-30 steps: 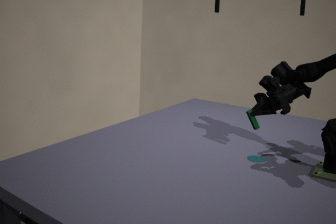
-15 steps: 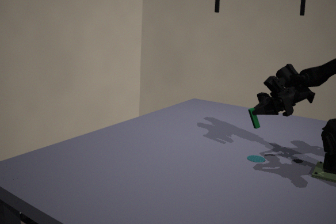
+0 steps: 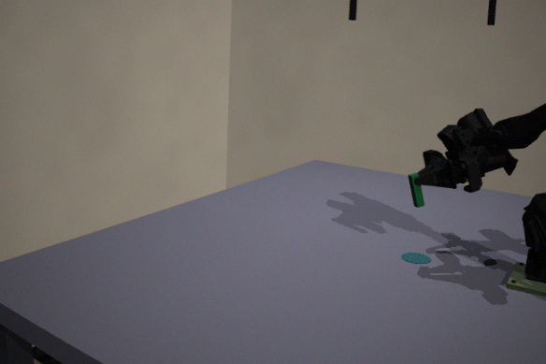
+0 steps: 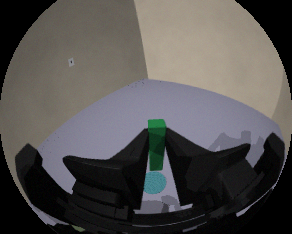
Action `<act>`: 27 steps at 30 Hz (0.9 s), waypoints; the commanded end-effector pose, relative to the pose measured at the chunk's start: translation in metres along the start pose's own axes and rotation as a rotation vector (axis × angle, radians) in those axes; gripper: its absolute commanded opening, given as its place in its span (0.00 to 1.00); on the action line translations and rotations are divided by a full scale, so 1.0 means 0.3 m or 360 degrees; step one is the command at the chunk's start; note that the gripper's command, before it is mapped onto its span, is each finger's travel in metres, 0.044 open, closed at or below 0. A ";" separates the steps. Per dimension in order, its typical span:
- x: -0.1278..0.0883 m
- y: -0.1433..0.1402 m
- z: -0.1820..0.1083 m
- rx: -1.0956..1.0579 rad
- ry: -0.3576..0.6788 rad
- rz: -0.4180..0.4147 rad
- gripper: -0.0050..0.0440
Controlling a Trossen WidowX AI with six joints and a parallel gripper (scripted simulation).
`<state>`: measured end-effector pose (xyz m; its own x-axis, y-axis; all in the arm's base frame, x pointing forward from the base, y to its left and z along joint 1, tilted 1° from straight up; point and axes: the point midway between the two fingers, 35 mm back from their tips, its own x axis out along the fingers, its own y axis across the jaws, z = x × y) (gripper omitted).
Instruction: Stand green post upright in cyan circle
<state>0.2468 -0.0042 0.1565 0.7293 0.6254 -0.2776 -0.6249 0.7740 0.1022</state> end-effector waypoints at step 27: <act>-0.059 0.056 -0.015 -0.0171 -0.0288 0.0033 0.15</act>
<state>0.2257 -0.0038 0.1594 0.7486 0.6527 -0.1164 -0.6557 0.7548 0.0155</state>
